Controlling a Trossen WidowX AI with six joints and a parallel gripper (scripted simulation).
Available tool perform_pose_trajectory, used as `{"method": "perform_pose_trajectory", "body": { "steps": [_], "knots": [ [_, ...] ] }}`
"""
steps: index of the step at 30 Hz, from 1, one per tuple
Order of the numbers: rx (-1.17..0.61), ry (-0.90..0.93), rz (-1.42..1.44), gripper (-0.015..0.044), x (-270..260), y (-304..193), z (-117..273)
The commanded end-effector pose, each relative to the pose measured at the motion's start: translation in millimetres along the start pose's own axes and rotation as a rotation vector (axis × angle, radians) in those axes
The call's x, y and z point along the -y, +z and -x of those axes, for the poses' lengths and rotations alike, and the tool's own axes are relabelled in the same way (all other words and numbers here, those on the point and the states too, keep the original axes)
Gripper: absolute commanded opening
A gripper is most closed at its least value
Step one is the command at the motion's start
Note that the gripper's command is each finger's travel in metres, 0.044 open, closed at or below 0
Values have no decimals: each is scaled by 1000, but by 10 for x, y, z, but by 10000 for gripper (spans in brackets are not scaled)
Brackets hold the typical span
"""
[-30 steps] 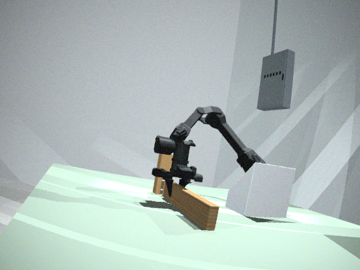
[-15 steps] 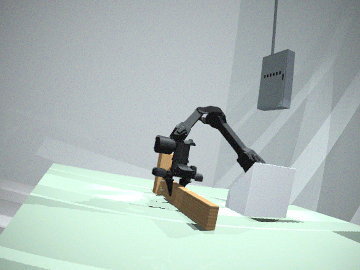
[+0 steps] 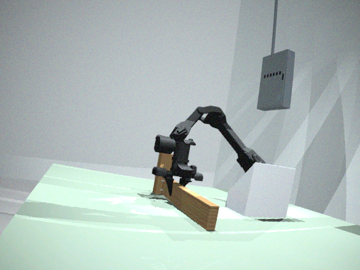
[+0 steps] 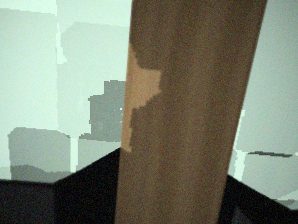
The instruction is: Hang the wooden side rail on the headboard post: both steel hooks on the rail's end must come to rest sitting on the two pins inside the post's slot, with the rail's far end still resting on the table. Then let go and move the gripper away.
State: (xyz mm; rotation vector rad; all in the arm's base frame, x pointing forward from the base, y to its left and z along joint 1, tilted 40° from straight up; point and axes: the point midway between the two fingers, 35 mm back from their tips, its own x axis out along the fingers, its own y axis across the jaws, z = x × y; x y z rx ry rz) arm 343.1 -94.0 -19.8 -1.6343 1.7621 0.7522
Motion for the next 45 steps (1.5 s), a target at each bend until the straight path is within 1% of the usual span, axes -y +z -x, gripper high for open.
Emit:
{"method": "perform_pose_trajectory", "body": {
  "steps": [1,45],
  "knots": [
    [4,-17,-1,0,29,18,69],
    [5,-17,-1,0,28,18,142]
  ]
}}
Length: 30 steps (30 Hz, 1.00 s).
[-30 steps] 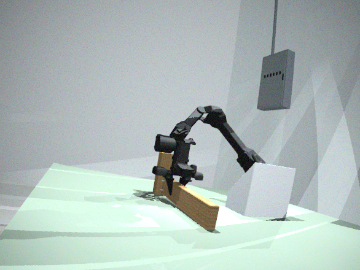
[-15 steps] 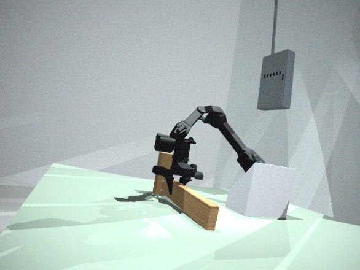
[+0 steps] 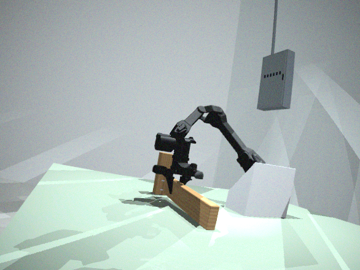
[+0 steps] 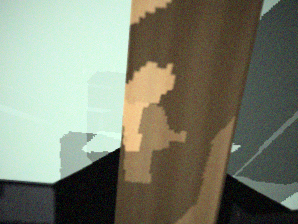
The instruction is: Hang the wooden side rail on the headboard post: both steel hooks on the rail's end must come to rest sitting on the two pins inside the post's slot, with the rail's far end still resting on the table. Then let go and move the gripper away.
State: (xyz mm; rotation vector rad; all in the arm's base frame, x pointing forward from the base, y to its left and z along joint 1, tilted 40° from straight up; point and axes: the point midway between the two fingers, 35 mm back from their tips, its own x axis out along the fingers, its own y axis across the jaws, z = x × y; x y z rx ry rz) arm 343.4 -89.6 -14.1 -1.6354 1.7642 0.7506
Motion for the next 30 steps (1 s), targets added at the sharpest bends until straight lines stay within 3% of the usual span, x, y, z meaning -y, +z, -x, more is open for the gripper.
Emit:
{"method": "perform_pose_trajectory", "body": {
  "steps": [1,30],
  "knots": [
    [7,-17,-1,0,29,22,71],
    [7,-18,-1,0,58,-7,47]
  ]
}}
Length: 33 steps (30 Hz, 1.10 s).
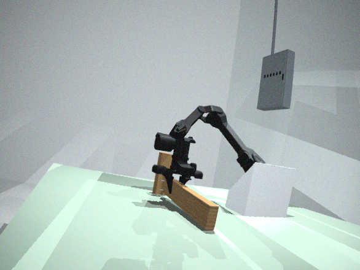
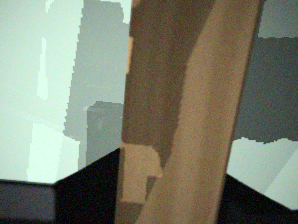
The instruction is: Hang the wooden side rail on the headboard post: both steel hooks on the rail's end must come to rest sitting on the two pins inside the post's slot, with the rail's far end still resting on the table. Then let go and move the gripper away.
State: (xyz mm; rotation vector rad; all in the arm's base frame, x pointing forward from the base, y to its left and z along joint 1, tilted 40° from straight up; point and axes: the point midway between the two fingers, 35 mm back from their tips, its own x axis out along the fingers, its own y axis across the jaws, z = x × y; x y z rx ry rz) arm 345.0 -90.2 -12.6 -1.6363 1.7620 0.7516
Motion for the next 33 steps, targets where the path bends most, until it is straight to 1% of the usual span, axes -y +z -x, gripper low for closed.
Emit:
{"method": "perform_pose_trajectory", "body": {
  "steps": [1,33],
  "knots": [
    [6,-16,-2,0,43,5,38],
    [5,-16,-2,0,76,-30,41]
  ]
}}
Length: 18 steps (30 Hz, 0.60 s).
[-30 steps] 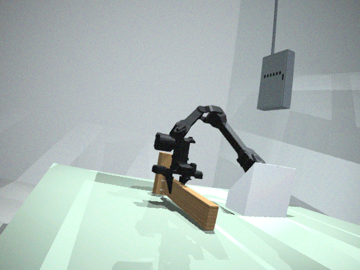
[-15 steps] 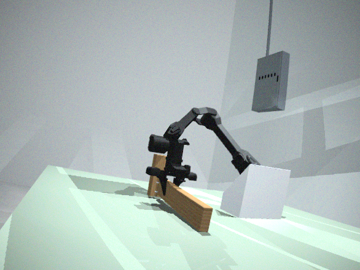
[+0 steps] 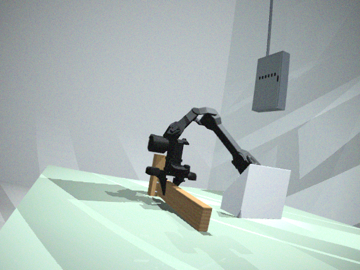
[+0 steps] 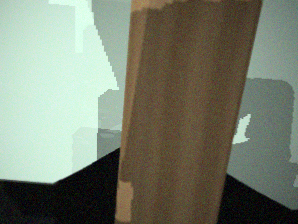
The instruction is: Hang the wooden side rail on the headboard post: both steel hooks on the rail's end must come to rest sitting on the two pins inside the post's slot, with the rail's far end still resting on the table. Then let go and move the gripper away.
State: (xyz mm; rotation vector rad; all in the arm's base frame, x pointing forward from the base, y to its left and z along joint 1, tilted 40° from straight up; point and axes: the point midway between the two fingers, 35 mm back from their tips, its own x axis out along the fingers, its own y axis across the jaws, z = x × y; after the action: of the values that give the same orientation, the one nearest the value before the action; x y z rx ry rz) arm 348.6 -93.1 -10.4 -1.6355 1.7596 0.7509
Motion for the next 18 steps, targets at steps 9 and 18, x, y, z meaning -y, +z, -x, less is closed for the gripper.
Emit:
{"method": "perform_pose_trajectory", "body": {
  "steps": [9,18],
  "knots": [
    [4,-15,-1,0,27,-7,40],
    [4,-15,-1,0,17,-17,45]
  ]
}}
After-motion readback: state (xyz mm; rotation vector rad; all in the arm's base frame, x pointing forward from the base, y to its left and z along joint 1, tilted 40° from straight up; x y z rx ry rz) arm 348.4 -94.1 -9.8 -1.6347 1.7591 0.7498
